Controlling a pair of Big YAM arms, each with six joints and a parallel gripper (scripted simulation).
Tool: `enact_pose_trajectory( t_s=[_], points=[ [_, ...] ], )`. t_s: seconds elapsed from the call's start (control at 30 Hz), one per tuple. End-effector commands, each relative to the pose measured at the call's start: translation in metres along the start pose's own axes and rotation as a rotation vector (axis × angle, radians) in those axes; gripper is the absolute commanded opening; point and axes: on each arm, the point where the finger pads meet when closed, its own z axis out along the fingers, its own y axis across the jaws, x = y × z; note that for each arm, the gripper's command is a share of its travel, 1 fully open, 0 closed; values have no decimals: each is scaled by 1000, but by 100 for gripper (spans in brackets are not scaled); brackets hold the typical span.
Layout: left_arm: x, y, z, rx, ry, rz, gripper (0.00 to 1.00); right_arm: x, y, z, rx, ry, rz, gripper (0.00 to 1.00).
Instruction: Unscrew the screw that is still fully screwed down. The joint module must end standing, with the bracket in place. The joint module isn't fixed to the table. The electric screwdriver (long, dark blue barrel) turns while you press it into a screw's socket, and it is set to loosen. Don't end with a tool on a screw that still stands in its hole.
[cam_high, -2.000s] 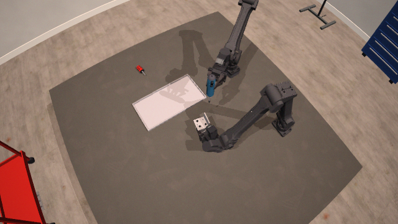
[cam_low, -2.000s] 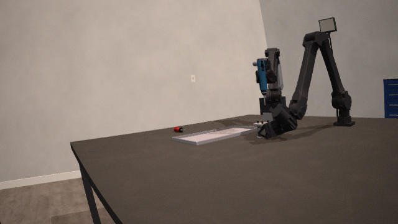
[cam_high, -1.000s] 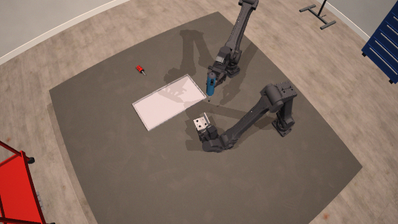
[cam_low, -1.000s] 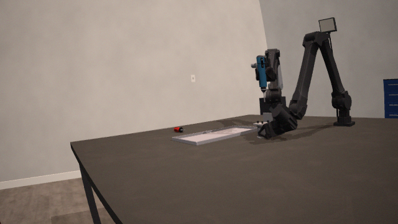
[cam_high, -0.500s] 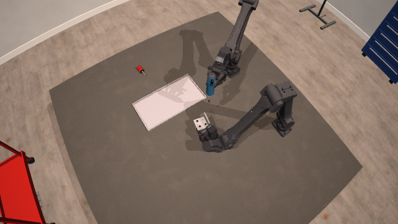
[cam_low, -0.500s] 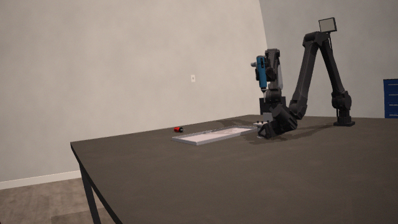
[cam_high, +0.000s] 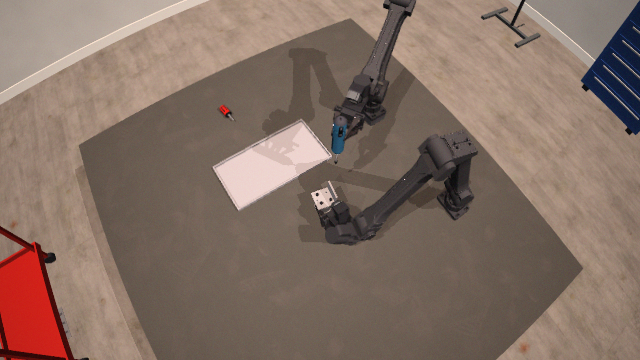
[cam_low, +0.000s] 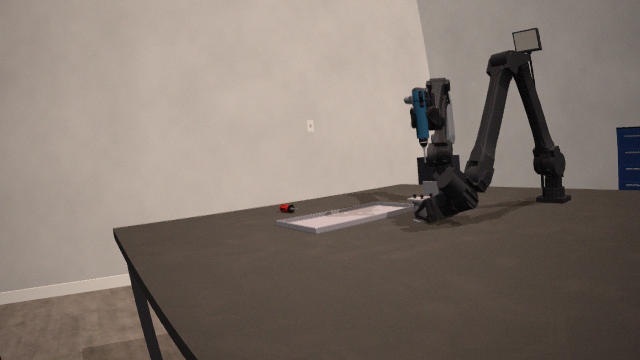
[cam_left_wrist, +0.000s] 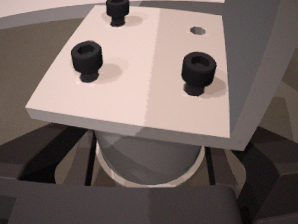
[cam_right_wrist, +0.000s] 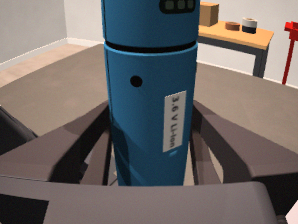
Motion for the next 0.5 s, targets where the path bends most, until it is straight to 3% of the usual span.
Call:
enact_pose_trajectory(
  t_s=[0.0, 0.1, 0.13, 0.47],
  points=[
    [-8, 8, 0, -7, -7, 22, 59, -59, -7, 21, 17, -115, 13, 42],
    [-8, 8, 0, -7, -7, 22, 59, -59, -7, 21, 17, -115, 13, 42],
    [-8, 8, 0, -7, -7, 22, 59, -48, -10, 23, 26, -69, 18, 42],
    [-8, 8, 0, -7, -7, 22, 59, -19, -44, 33, 110, 63, 64, 42]
  ],
)
